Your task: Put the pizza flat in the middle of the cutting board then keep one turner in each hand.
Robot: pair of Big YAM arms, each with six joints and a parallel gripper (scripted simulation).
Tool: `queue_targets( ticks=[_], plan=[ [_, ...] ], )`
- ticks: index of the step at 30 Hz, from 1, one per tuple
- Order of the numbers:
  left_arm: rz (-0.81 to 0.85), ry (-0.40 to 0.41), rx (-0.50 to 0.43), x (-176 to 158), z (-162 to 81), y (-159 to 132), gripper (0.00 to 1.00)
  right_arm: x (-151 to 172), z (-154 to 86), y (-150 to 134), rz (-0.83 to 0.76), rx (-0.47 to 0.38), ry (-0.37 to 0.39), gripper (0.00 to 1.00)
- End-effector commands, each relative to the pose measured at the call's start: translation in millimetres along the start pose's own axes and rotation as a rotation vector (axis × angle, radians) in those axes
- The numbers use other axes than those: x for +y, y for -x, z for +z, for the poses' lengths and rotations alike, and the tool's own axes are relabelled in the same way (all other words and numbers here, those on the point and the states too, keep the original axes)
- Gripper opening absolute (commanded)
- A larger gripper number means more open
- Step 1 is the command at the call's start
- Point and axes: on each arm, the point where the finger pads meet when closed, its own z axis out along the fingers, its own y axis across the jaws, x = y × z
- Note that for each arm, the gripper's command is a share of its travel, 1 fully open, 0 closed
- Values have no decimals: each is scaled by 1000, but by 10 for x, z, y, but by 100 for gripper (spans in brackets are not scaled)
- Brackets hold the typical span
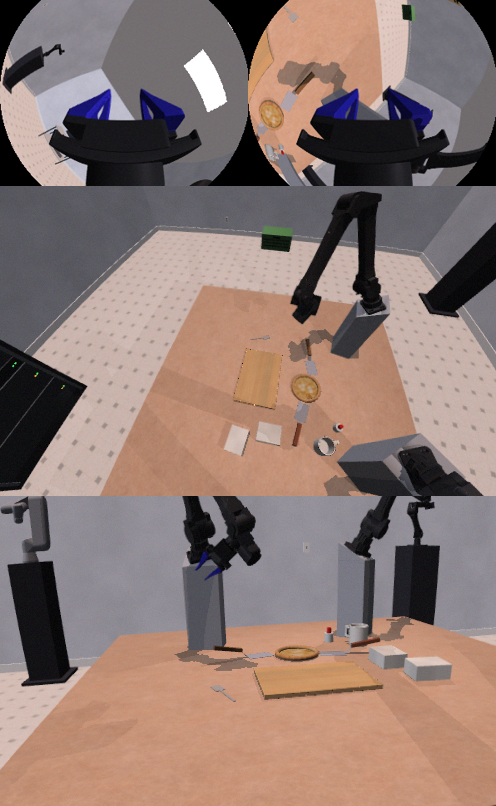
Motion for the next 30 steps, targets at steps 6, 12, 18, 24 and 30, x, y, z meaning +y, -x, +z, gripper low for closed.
queue_targets(
  ticks=[6,12,18,24,30],
  plan=[
    [-4,-8,1,-41,19,-10,45,-3,-12,10,3,-2,3,44],
    [-4,-8,1,-41,19,-10,45,-3,-12,10,3,-2,3,44],
    [11,32,6,138,-82,-11,48,-10,73,-60,-8,12,-19,44],
    [5,20,8,85,-49,-36,48,-10,73,-60,-8,12,-19,44],
    [4,19,8,76,-48,-39,48,-10,73,-60,-8,12,-19,44]
  ],
)
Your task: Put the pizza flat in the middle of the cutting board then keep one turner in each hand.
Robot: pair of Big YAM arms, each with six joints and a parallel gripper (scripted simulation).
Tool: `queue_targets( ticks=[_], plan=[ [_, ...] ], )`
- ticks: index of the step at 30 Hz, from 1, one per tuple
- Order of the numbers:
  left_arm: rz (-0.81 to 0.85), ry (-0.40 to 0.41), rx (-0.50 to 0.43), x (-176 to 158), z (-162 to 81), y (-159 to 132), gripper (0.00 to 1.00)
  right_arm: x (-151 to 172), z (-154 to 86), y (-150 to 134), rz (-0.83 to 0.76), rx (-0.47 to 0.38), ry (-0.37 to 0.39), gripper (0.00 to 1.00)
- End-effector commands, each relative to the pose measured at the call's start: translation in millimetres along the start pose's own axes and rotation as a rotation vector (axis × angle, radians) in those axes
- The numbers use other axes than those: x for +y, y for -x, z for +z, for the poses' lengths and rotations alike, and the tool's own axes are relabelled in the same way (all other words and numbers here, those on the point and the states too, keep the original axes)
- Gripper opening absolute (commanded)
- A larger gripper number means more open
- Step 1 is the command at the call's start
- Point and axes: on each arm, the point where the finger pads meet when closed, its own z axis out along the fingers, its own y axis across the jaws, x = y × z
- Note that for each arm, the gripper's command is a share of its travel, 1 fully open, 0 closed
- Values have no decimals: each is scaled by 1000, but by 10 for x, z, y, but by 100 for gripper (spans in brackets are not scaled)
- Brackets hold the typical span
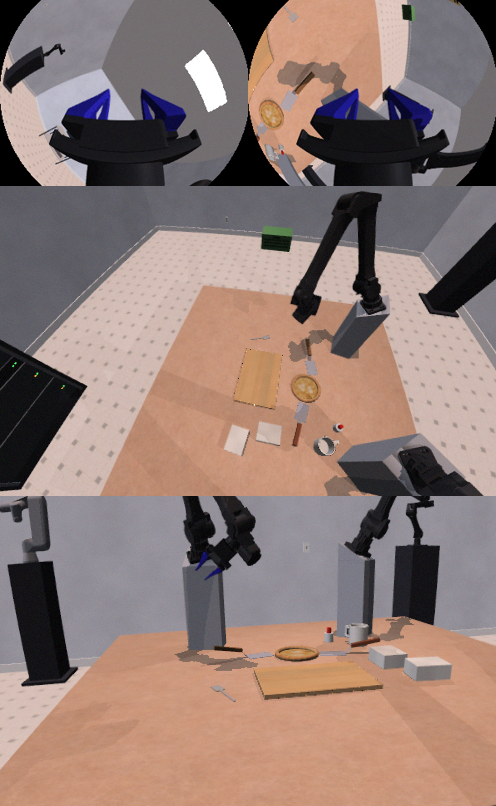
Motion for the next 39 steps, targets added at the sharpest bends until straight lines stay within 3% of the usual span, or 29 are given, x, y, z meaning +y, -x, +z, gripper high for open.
queue_targets(
  ticks=[1,21,23,26,36,39],
  plan=[
    [2,15,9,56,-41,-49,48,-10,73,-60,-8,12,-19,44],
    [2,15,9,56,-41,-49,48,-10,73,-60,-8,12,-19,48],
    [39,47,16,197,-108,-58,48,6,94,-65,-19,18,-16,48],
    [60,47,29,203,-83,-184,48,43,88,-41,-36,18,-6,48],
    [238,167,101,706,-427,-492,48,188,174,-100,-134,31,26,48],
    [232,142,101,587,-350,-546,48,212,134,-25,-120,22,39,48]
  ],
)
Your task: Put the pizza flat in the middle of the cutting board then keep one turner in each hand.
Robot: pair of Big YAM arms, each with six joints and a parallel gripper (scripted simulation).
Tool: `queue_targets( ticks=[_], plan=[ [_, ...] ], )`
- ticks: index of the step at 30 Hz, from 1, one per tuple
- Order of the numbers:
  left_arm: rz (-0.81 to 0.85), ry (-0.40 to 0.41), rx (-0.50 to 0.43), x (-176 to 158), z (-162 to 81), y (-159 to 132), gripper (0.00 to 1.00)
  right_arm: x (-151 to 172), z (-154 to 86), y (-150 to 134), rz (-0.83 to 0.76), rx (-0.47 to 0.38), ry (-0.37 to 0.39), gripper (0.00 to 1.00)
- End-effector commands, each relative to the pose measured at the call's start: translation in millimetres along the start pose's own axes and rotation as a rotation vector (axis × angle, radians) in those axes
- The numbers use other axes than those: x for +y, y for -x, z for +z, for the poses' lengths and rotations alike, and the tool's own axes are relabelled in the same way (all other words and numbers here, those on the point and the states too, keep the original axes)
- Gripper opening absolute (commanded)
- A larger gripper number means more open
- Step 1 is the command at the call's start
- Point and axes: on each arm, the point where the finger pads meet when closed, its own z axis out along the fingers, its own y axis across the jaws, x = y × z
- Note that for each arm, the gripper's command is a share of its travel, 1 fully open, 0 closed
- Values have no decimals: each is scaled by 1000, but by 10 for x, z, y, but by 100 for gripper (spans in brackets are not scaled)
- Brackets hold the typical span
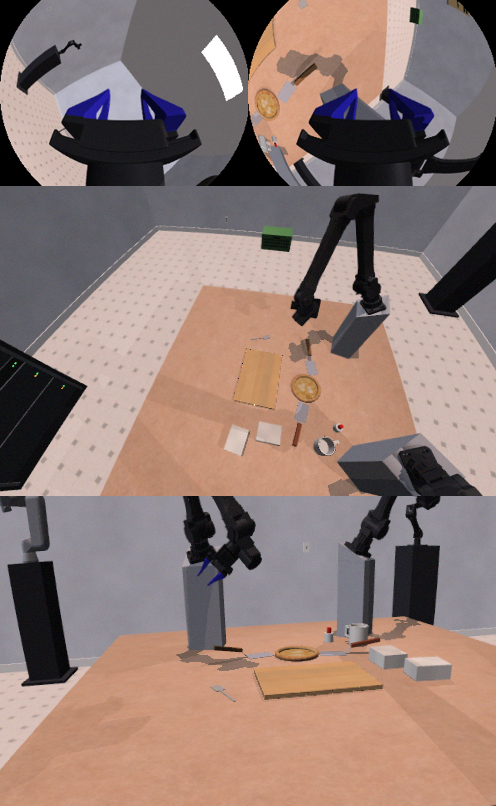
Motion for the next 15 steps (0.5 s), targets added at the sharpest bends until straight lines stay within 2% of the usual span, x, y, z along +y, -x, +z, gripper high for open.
queue_targets(
  ticks=[1,13,15],
  plan=[
    [82,41,23,165,-103,-102,48,20,100,-45,-40,18,-6,48],
    [272,152,167,665,-507,-739,48,218,191,-88,-145,28,42,48],
    [292,165,180,726,-566,-771,48,233,199,-92,-153,28,46,48]
  ],
)
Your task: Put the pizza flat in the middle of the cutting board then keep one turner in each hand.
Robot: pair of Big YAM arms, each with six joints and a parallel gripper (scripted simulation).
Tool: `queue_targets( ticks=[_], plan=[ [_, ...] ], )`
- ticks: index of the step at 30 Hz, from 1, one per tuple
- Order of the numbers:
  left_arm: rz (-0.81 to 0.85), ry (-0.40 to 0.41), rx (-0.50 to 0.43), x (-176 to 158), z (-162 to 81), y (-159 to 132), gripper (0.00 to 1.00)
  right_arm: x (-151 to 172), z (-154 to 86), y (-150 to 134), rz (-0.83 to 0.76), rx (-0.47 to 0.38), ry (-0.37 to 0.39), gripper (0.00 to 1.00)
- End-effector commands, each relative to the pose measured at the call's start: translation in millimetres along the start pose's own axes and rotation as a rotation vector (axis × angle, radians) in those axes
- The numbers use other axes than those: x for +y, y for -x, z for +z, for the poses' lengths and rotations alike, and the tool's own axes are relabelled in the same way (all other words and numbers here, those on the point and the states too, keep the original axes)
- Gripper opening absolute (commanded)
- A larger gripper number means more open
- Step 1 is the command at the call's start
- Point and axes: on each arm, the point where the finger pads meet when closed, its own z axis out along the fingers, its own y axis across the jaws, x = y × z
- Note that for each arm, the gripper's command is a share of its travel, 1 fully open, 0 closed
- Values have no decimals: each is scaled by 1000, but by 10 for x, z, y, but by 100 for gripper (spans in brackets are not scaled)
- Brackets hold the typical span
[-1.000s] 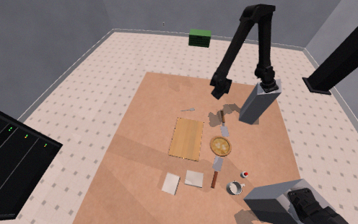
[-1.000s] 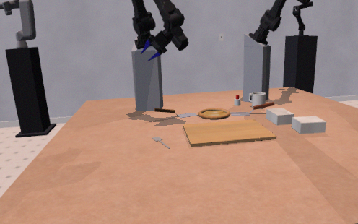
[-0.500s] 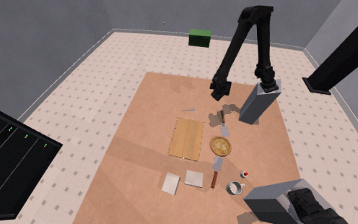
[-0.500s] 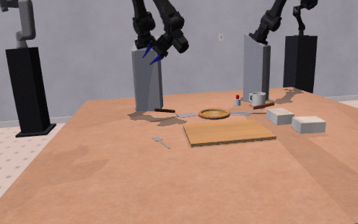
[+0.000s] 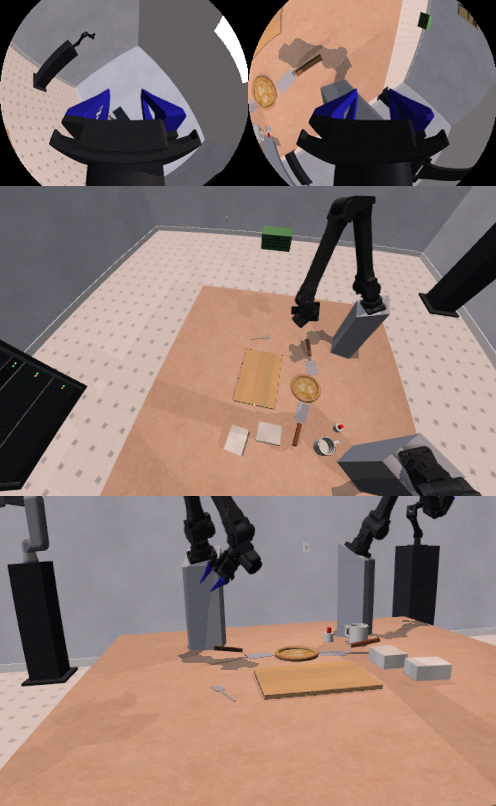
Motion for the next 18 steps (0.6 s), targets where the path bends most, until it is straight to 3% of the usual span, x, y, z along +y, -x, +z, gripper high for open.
queue_targets(
  ticks=[1,2,5,14,18],
  plan=[
    [76,23,28,101,-80,-111,48,10,82,-37,-38,16,-6,48],
    [59,-22,5,-164,13,-72,48,39,17,20,-35,0,9,48],
    [139,54,78,235,-206,-344,48,66,120,-54,-70,19,7,48],
    [284,93,195,440,-481,-887,48,202,193,-63,-148,18,43,48],
    [324,111,224,543,-592,-976,48,230,209,-66,-165,18,51,48]
  ],
)
